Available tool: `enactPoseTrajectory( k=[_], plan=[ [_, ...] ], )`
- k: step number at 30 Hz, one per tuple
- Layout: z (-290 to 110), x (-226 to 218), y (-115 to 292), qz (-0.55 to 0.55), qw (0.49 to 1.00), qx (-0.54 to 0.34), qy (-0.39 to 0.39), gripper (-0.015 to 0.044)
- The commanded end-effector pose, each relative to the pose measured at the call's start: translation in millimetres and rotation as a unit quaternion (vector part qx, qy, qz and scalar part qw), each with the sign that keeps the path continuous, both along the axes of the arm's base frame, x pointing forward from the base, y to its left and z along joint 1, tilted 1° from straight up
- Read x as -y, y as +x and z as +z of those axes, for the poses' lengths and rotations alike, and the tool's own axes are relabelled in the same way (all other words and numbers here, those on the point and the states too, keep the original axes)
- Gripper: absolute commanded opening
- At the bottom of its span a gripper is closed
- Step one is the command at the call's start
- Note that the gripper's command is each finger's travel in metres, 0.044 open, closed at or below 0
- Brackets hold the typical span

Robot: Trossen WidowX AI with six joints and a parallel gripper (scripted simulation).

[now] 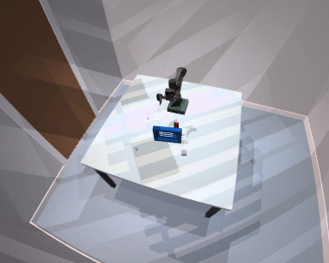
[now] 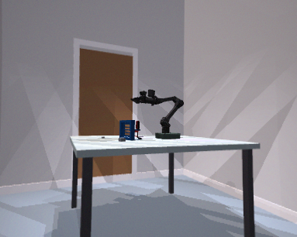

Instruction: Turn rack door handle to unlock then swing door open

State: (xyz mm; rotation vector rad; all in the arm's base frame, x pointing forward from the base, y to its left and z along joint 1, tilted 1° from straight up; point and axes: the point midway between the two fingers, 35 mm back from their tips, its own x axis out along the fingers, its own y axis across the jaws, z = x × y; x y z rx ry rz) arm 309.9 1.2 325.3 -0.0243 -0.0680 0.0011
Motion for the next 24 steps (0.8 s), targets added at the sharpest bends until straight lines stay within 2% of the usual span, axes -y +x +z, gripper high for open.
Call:
enactPoseTrajectory(
  k=[1, 4, 24],
  plan=[
    [0, 0, 1, 0.000, 1.000, -0.002, 0.000, 0.0374],
    [-7, -3, 8, 0.005, 0.999, -0.034, 0.002, 0.0300],
    [-67, -33, 45, 0.040, 0.953, -0.300, 0.005, 0.0300]
  ],
)
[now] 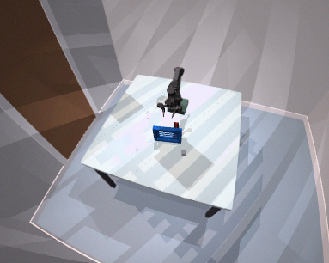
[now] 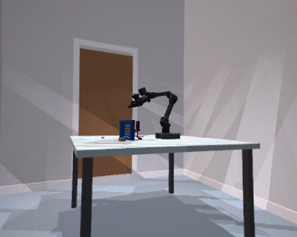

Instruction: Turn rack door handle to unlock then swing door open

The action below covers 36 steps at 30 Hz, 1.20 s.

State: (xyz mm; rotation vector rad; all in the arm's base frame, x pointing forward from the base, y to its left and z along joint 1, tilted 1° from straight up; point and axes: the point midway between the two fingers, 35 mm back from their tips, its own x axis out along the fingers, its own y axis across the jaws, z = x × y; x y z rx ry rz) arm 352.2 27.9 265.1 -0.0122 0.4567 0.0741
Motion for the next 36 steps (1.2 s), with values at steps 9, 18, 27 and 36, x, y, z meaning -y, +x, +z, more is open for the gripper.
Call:
enactPoseTrajectory(
  k=[9, 18, 27, 36],
  plan=[
    [-33, -20, 4, 0.020, 0.986, -0.163, -0.006, 0.0300],
    [-56, -33, -3, 0.031, 0.959, -0.281, -0.019, 0.0300],
    [-73, -43, -17, 0.038, 0.917, -0.394, -0.036, 0.0300],
    [-83, -52, -34, 0.041, 0.863, -0.499, -0.058, 0.0300]
  ],
)
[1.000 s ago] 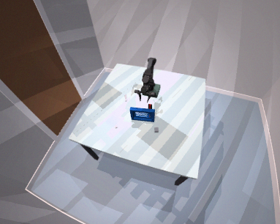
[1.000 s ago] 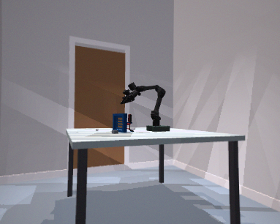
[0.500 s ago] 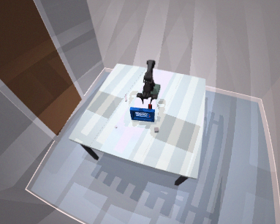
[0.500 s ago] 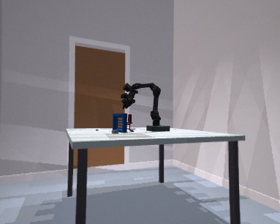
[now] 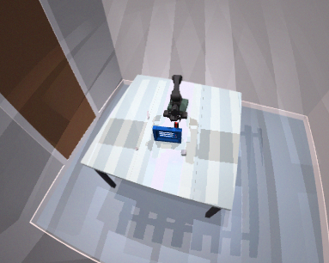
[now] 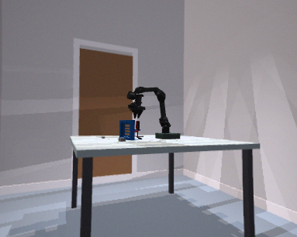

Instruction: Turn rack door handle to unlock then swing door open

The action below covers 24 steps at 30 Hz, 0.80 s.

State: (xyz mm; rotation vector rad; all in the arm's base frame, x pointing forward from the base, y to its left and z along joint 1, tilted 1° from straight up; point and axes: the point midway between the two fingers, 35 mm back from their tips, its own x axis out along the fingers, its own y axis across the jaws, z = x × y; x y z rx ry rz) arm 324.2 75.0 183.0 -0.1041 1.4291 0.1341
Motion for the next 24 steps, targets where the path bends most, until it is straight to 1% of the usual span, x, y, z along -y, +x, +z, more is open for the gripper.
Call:
enactPoseTrajectory(
  k=[1, 7, 24],
  plan=[
    [-1, -5, -7, 0.004, 0.999, -0.045, -0.009, 0.0300],
    [-3, -6, -7, 0.006, 0.999, -0.048, -0.009, 0.0300],
    [-31, -7, -4, 0.008, 0.999, -0.048, -0.008, 0.0300]
  ],
)
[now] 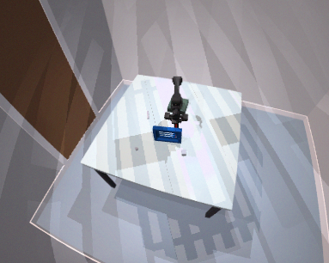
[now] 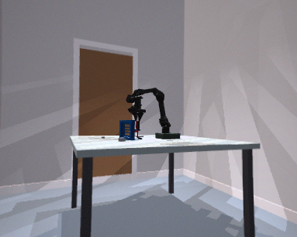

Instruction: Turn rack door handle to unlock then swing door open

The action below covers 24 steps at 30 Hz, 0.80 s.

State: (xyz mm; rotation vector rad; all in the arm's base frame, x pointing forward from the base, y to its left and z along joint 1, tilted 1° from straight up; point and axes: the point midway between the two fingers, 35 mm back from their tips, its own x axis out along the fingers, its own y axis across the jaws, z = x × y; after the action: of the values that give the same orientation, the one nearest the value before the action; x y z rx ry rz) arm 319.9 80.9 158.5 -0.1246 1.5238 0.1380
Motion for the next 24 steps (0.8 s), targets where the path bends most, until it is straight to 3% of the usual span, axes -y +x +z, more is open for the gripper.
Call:
enactPoseTrajectory(
  k=[1, 24],
  plan=[
    [-8, -1, 0, 0.001, 1.000, -0.001, 0.001, 0.0300],
    [-45, 0, 0, -0.002, 1.000, -0.001, 0.000, 0.0300]
  ],
)
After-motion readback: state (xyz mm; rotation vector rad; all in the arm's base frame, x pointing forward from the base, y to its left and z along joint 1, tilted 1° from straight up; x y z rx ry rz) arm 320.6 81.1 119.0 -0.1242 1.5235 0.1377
